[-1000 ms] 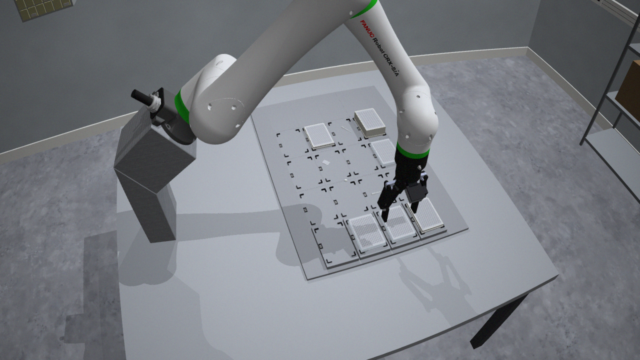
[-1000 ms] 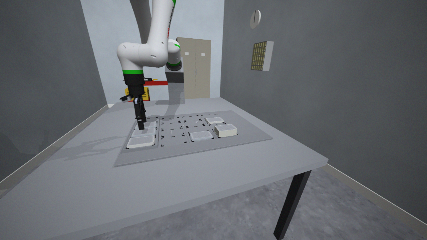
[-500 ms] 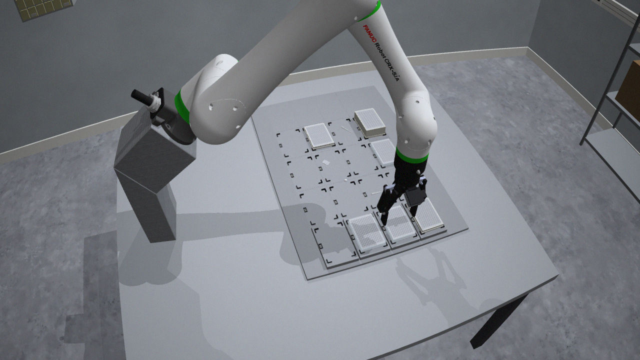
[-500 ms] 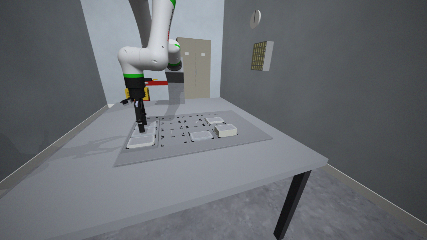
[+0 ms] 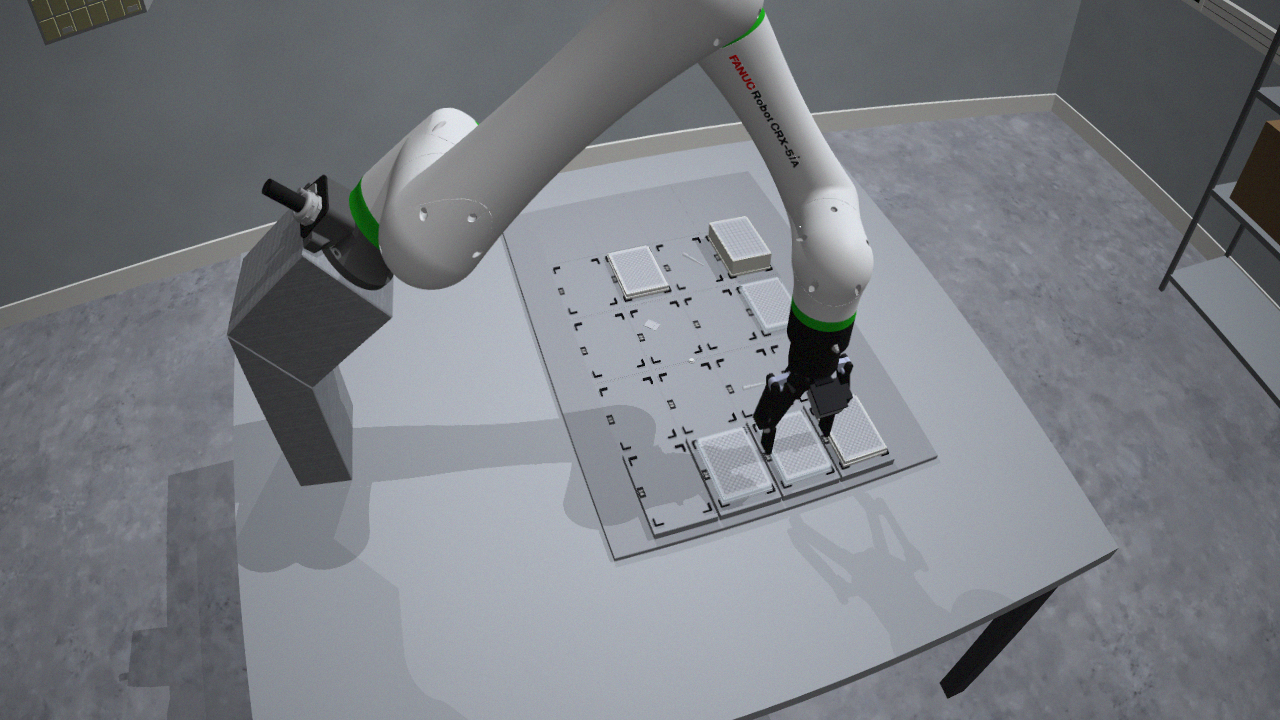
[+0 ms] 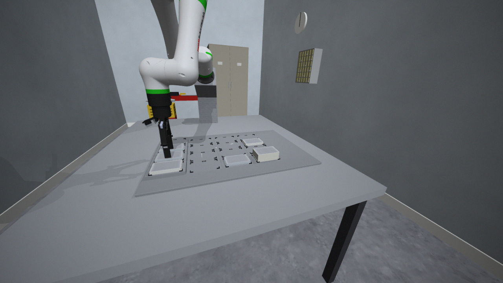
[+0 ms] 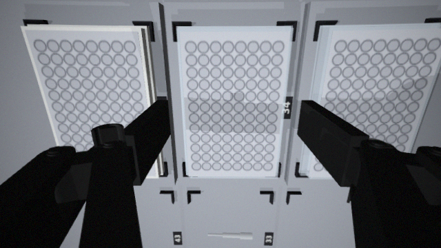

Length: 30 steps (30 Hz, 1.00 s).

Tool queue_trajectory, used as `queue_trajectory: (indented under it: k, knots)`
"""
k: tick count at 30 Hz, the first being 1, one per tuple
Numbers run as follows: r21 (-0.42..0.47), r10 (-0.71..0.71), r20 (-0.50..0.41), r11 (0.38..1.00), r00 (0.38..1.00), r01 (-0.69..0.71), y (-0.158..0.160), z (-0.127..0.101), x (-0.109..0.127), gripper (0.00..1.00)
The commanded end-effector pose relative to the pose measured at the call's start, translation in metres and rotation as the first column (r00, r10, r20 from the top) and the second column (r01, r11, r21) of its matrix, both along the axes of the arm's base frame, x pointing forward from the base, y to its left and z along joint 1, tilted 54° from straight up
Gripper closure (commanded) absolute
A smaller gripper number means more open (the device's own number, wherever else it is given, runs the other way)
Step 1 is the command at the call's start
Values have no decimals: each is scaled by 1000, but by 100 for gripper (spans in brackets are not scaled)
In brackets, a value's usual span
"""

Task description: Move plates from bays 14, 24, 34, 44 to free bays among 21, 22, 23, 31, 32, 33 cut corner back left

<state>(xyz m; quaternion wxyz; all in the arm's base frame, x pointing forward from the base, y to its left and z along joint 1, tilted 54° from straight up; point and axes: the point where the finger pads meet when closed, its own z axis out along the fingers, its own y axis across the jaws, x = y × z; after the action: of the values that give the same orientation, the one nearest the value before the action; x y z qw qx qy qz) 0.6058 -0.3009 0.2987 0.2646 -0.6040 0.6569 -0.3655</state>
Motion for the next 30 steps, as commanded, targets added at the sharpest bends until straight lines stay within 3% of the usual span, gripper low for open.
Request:
queue_trajectory:
  k: [1,30]
  knots:
    - [-1,0,1,1000,1000,0,0,1,0,30]
    - [-1,0,1,1000,1000,0,-4,-11,16,30]
